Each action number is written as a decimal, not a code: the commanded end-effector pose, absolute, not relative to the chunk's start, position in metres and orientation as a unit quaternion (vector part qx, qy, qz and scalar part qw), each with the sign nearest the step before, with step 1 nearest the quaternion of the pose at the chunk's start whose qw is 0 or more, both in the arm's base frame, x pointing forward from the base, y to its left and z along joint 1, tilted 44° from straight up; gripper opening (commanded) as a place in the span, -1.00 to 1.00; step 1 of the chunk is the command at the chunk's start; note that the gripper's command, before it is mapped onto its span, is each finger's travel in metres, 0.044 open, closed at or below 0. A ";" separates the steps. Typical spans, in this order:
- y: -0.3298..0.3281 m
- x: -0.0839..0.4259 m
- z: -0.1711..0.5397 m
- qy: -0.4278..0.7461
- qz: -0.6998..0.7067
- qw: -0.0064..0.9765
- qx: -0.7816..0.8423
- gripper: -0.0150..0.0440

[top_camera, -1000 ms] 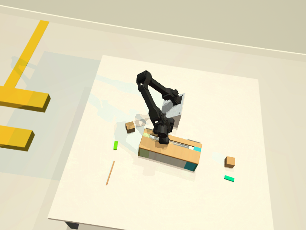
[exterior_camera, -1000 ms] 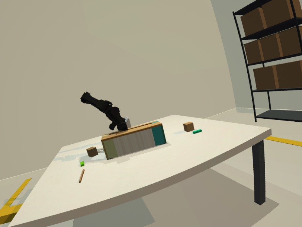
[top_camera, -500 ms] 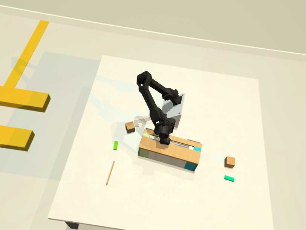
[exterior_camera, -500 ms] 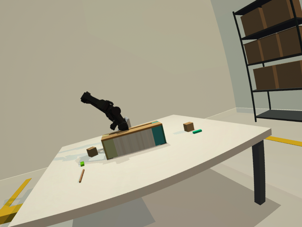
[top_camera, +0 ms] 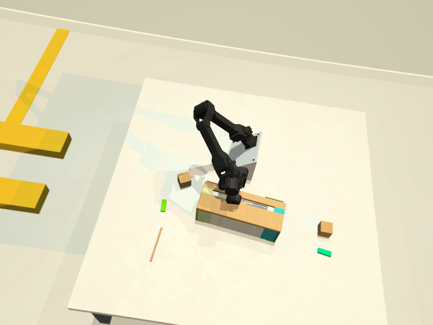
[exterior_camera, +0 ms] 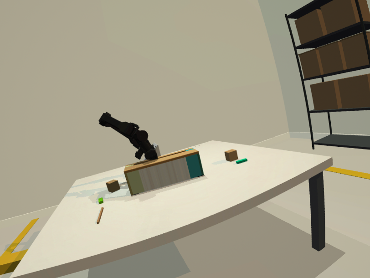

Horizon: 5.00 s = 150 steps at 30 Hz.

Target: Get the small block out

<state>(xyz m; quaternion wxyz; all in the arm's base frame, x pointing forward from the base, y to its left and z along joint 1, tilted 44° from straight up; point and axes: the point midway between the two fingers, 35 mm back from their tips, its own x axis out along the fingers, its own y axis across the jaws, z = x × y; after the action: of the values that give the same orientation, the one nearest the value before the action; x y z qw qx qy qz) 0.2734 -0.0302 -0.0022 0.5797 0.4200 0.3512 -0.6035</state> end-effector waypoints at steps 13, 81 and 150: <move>-0.017 0.275 -0.014 0.352 -0.603 0.579 0.421 0.86; 0.031 0.283 -0.059 0.352 -0.602 0.579 0.423 0.86; 0.135 0.263 -0.066 0.619 -0.280 0.733 -0.038 0.47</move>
<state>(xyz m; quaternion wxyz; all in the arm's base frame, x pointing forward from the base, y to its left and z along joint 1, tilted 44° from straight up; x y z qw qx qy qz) 0.2684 0.1310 -0.0619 0.6989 0.1808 0.5420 -0.4302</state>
